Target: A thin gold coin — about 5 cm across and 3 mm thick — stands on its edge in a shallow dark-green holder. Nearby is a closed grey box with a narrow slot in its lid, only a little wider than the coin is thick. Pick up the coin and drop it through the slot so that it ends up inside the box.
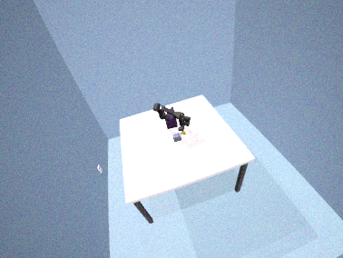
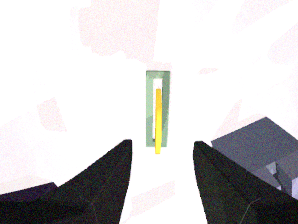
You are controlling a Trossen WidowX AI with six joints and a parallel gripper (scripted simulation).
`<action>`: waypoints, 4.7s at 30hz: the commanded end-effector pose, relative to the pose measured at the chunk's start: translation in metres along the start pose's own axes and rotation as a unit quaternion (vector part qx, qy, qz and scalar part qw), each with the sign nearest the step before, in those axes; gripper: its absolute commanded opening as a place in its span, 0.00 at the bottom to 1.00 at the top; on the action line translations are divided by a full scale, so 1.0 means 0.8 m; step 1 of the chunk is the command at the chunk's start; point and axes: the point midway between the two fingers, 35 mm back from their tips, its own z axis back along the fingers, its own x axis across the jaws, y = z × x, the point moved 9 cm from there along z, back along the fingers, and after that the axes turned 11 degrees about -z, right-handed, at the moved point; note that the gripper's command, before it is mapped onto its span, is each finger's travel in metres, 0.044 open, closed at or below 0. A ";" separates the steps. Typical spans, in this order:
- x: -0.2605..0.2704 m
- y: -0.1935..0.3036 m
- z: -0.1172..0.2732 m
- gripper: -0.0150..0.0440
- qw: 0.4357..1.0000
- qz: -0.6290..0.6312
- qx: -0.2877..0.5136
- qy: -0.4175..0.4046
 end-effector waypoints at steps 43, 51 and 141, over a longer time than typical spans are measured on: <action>0.001 0.003 -0.068 0.25 1.000 0.006 0.009 0.001; 0.001 0.002 -0.064 0.25 1.000 0.006 0.008 0.001; -0.088 0.025 0.056 0.25 0.973 0.230 0.005 -0.001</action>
